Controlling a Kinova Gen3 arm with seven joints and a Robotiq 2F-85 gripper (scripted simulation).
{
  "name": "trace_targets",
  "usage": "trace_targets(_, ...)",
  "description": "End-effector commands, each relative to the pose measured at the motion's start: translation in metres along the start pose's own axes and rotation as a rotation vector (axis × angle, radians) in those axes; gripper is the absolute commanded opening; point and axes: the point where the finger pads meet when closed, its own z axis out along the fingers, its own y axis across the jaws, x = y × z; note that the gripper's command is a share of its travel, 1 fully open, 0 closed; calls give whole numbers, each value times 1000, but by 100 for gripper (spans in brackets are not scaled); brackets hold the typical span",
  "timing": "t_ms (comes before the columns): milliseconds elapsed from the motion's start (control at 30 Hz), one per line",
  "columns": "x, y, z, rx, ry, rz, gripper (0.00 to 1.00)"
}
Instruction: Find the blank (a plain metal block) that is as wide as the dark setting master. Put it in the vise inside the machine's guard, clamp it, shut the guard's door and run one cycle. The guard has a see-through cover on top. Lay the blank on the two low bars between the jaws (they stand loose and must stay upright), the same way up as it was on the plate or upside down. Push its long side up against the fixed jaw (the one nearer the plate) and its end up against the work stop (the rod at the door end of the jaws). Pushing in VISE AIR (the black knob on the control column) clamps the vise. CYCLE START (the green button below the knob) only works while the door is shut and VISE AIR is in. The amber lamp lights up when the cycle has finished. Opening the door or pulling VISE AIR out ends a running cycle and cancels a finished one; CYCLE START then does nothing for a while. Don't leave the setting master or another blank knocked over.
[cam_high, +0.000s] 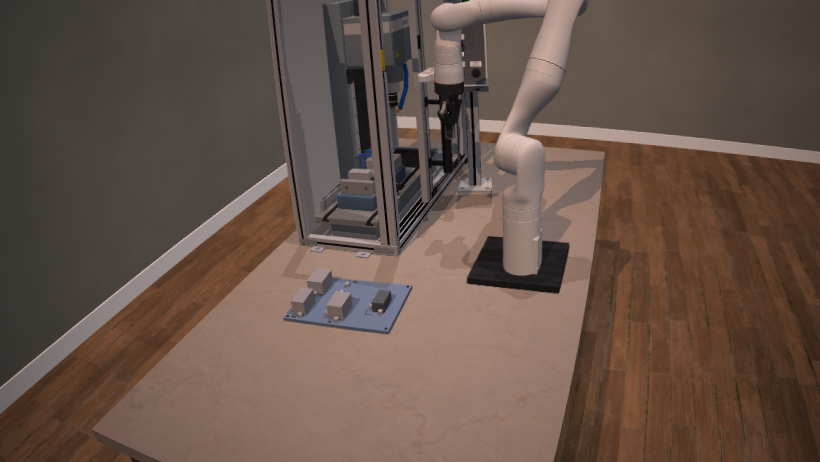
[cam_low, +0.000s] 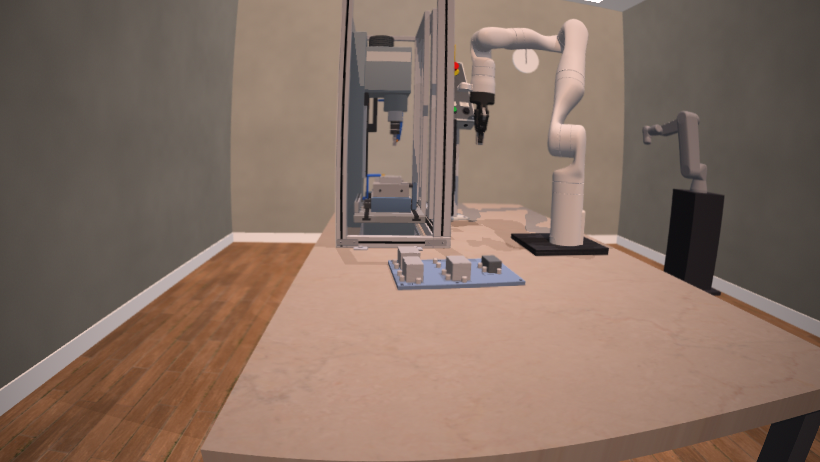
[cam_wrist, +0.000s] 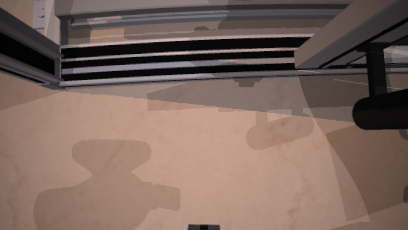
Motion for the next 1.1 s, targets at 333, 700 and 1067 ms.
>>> trace_targets(333, 3, 15, -30, -65, 86, 108, 10)
trace_targets(700, 9, 37, -75, -162, 207, 278, 10)
trace_targets(1067, 14, 59, -119, -259, 328, 448, 10)
